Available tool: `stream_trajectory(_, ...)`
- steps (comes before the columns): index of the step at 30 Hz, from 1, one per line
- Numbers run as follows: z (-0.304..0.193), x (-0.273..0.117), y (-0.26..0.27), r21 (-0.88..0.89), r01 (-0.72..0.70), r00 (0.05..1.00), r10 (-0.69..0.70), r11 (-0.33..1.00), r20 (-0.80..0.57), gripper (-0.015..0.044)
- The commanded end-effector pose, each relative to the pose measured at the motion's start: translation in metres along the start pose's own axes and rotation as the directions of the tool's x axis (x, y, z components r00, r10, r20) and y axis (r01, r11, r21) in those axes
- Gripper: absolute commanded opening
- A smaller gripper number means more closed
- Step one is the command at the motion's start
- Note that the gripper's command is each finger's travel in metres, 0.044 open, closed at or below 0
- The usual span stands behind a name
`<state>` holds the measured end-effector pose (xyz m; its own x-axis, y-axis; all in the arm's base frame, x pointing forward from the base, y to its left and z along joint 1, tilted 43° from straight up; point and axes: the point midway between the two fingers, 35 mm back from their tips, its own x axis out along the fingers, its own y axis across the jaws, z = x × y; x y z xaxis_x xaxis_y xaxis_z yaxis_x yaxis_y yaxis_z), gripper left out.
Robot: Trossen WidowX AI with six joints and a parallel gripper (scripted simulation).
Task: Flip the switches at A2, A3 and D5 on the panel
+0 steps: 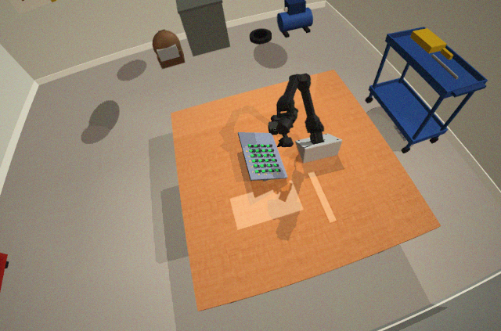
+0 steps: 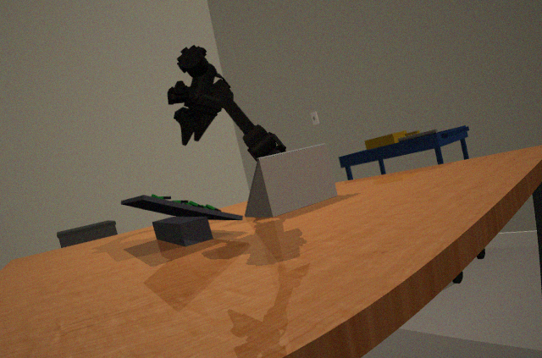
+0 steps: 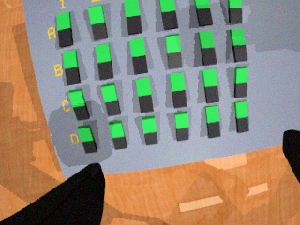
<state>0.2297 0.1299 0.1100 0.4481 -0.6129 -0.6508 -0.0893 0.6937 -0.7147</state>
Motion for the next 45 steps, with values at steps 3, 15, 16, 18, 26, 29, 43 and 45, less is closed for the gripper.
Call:
stream_trajectory(3,0.008,0.008,0.006,-0.002,-0.005,1.0,0.005,1.0,-0.003,0.0321)
stream_trajectory(15,0.082,0.084,0.052,0.044,-0.052,0.998,0.052,0.998,0.022,0.0006)
stream_trajectory(16,0.082,0.084,0.052,0.044,-0.052,0.998,0.052,0.998,0.022,0.0)
stream_trajectory(18,0.082,0.084,0.052,0.044,-0.052,0.998,0.052,0.998,0.022,0.0)
stream_trajectory(26,0.084,0.119,0.053,0.045,-0.051,0.999,0.051,0.998,-0.002,0.0)
stream_trajectory(29,0.084,0.119,0.053,0.045,-0.051,0.999,0.051,0.998,-0.002,0.0)
stream_trajectory(43,0.084,0.139,0.054,0.045,-0.05,0.999,0.05,0.998,-0.002,0.0)
stream_trajectory(45,0.084,0.142,0.054,0.045,-0.05,0.999,0.05,0.998,-0.002,0.0)
